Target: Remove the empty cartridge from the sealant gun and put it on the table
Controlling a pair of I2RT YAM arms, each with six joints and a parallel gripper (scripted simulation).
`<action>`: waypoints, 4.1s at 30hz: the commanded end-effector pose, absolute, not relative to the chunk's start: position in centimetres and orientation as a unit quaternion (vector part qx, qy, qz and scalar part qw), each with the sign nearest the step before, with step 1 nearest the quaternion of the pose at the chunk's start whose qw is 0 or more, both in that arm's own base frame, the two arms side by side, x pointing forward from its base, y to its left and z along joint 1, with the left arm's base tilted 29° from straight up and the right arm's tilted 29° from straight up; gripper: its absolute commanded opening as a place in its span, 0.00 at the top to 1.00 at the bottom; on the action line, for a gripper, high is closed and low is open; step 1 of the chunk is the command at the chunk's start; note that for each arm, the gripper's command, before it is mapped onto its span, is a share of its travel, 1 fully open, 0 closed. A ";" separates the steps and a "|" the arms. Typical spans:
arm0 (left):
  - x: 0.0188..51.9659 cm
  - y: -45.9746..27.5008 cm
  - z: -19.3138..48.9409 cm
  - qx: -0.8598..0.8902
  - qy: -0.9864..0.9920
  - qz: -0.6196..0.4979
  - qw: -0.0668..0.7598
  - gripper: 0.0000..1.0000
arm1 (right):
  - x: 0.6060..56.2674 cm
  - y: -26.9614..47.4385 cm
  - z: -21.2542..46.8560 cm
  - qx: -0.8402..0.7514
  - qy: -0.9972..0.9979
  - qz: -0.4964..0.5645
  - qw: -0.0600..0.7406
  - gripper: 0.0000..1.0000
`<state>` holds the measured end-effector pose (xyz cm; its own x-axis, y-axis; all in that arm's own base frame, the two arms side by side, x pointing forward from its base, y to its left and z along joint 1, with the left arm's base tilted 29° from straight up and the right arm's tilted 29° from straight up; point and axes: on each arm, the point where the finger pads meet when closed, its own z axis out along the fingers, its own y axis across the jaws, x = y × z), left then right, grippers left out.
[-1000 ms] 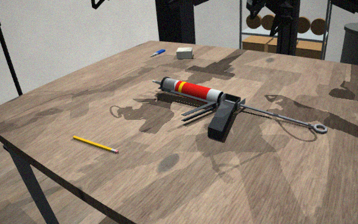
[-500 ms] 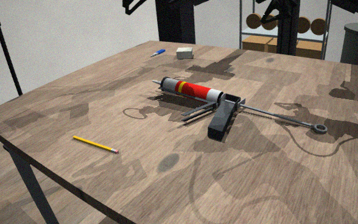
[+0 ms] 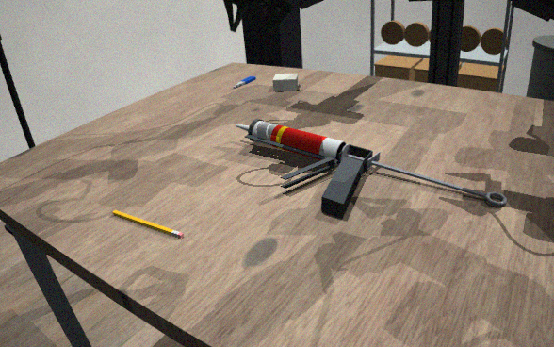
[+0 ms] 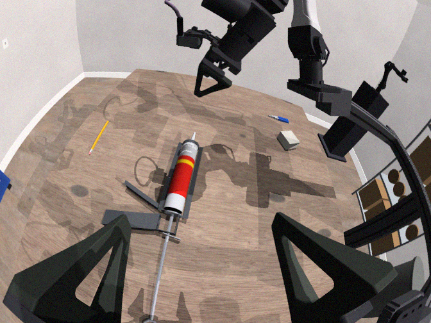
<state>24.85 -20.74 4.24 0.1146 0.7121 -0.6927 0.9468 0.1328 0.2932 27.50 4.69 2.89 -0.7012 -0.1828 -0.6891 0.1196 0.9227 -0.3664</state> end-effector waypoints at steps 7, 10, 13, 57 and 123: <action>25.1 -20.8 6.9 0.686 0.556 -0.155 0.444 0.00 | 28.0 9.9 -1.1 -0.212 0.887 -0.120 0.392 0.00; 25.1 -20.5 6.9 0.683 0.558 -0.153 0.445 0.00 | 27.4 10.6 -2.5 -0.248 0.886 -0.115 0.375 0.00; 24.8 -20.2 6.8 0.683 0.561 -0.156 0.441 0.00 | 26.9 11.0 -3.7 -0.277 0.884 -0.112 0.359 0.00; 31.9 -14.9 -1.7 0.540 0.738 -0.155 0.375 0.00 | 35.9 7.6 -16.8 -0.667 0.695 -0.268 -0.007 0.25; 33.5 -12.5 -6.9 0.325 0.830 -0.284 0.353 0.00 | 37.6 7.7 -16.2 -0.684 0.697 -0.193 0.096 0.60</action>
<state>33.15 -12.40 -7.40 -0.5422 0.3784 -0.7502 0.7466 0.6265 -0.2236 36.02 6.85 -17.74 -0.0568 -0.9839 0.1697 -0.9360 -0.0067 -0.3518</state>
